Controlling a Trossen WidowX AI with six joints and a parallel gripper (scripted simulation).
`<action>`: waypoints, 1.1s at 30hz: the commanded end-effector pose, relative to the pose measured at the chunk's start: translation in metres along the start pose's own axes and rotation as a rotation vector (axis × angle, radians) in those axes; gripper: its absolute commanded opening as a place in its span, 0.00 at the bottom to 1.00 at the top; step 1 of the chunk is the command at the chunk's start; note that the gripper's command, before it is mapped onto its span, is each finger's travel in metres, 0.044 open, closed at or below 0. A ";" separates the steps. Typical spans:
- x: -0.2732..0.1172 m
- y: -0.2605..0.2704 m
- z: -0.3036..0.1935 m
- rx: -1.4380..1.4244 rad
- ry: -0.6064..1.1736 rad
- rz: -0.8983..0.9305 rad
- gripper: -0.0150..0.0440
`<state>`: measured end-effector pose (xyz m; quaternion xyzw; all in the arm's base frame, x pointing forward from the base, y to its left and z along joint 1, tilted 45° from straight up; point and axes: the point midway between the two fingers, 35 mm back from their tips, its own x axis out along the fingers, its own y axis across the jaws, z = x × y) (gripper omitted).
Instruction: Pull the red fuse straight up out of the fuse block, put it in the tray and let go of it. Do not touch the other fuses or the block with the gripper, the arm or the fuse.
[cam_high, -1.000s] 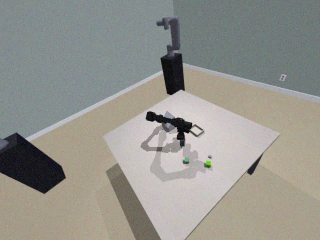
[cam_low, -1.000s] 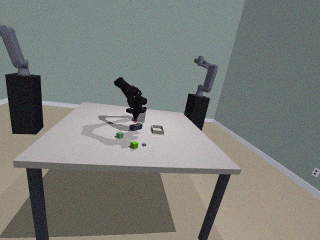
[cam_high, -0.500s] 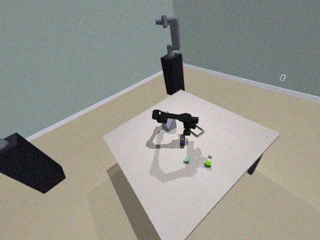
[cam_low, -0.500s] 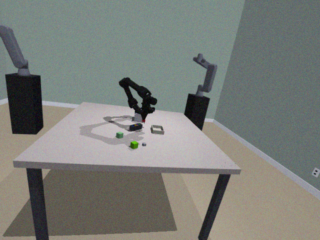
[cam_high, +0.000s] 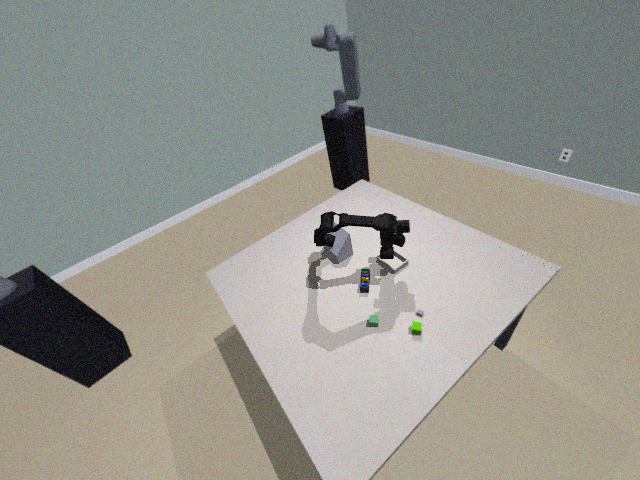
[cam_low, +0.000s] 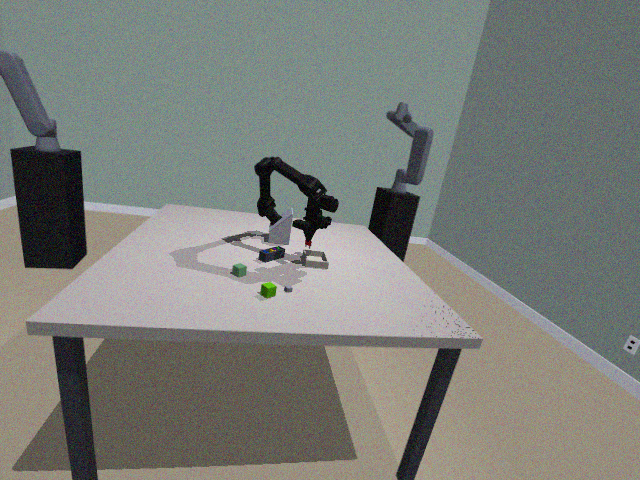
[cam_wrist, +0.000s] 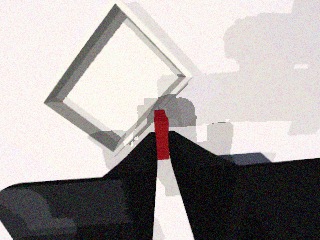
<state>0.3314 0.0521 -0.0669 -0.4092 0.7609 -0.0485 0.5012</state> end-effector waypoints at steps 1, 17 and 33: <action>0.001 0.023 0.013 0.006 0.000 0.001 0.25; 0.016 0.043 0.022 0.008 0.003 -0.003 0.25; 0.041 0.043 0.022 0.008 0.004 -0.004 0.25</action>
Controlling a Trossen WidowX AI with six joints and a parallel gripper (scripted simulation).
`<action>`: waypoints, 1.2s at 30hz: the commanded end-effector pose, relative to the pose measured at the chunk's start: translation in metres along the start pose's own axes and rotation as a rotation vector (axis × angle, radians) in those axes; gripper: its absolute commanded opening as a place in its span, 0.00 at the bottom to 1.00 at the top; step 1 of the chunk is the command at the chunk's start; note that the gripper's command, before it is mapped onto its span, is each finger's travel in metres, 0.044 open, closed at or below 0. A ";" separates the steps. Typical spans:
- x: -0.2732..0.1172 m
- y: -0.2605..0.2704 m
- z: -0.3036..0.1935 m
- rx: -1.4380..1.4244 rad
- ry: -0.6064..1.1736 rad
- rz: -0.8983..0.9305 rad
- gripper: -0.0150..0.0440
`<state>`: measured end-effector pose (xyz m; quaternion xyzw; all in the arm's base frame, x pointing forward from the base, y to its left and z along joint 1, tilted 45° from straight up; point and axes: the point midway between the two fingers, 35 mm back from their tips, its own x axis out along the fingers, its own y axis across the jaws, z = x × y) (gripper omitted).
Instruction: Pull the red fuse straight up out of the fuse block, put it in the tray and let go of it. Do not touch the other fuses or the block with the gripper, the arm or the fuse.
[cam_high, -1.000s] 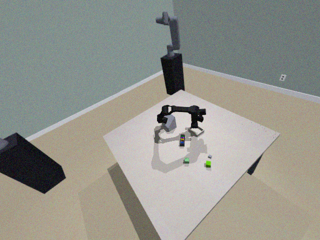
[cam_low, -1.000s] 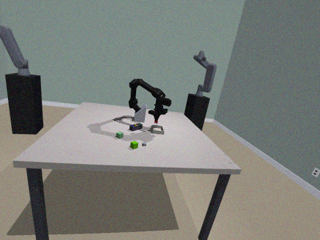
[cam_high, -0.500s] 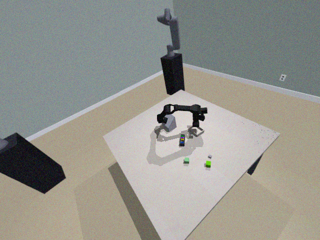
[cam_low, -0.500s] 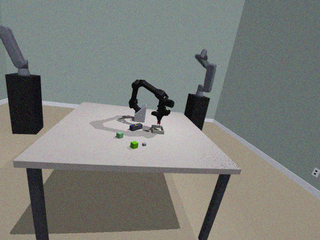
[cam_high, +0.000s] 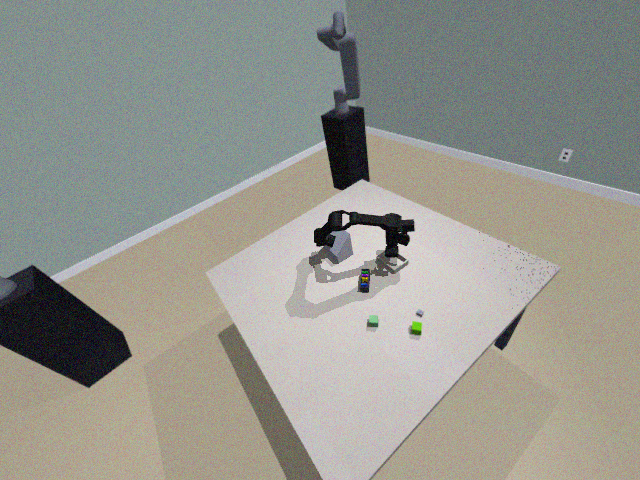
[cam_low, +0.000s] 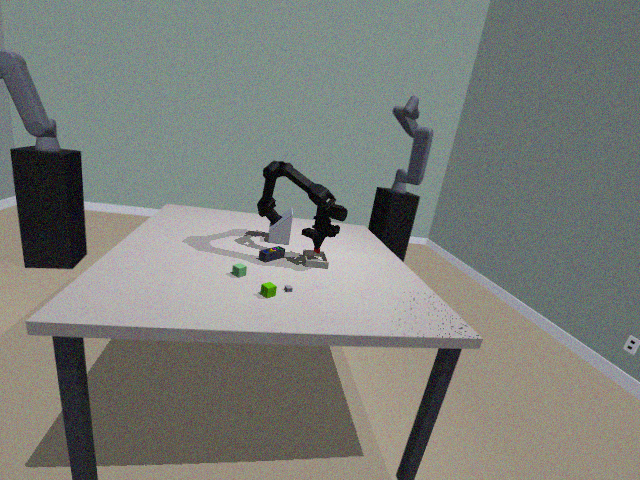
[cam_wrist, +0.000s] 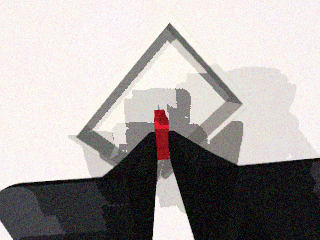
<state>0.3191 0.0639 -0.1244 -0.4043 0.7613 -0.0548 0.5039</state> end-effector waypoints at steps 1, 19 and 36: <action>0.007 0.000 -0.001 -0.009 0.002 -0.005 0.25; -0.029 0.001 -0.001 -0.008 0.001 -0.004 0.81; -0.030 0.000 -0.001 -0.017 0.004 -0.009 0.81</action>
